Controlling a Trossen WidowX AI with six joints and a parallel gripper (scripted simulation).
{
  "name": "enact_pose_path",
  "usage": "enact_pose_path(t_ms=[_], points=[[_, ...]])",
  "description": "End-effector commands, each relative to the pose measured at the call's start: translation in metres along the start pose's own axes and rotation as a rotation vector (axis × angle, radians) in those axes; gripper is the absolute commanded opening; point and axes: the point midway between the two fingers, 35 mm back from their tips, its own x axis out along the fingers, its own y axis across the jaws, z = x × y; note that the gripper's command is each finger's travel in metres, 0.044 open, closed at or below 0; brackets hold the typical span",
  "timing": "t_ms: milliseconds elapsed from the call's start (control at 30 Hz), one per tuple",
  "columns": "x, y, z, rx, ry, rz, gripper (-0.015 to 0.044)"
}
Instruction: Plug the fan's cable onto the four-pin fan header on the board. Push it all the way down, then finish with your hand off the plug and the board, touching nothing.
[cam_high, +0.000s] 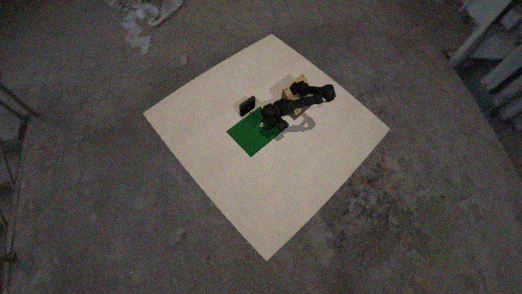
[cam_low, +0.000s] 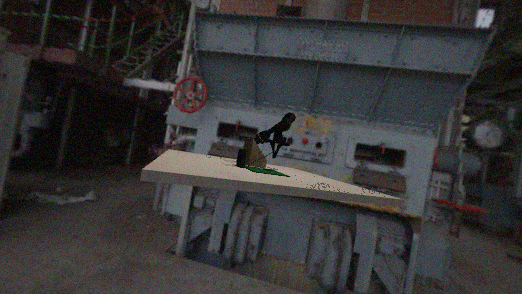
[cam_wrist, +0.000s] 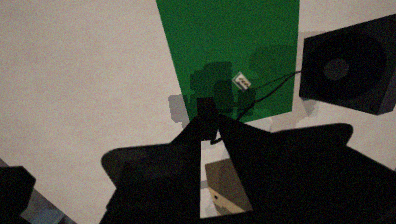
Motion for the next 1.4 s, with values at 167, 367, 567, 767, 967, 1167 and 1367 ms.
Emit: enact_pose_path(t_ms=[167,367,567,767,967,1167,1367], points=[[0.000,0.000,0.001,0.319,0.036,-0.015,0.0000],[0.000,0.000,0.002,0.438,0.048,-0.023,0.0000],[0.002,-0.001,0.001,0.437,0.045,-0.039,0.0000],[0.009,-0.004,-0.004,0.431,0.028,-0.105,0.0000],[0.016,-0.008,-0.008,0.424,0.001,-0.176,0.0000],[0.023,-0.011,-0.011,0.416,-0.034,-0.245,0.0000],[0.028,-0.015,-0.014,0.407,-0.081,-0.314,0.0000]])
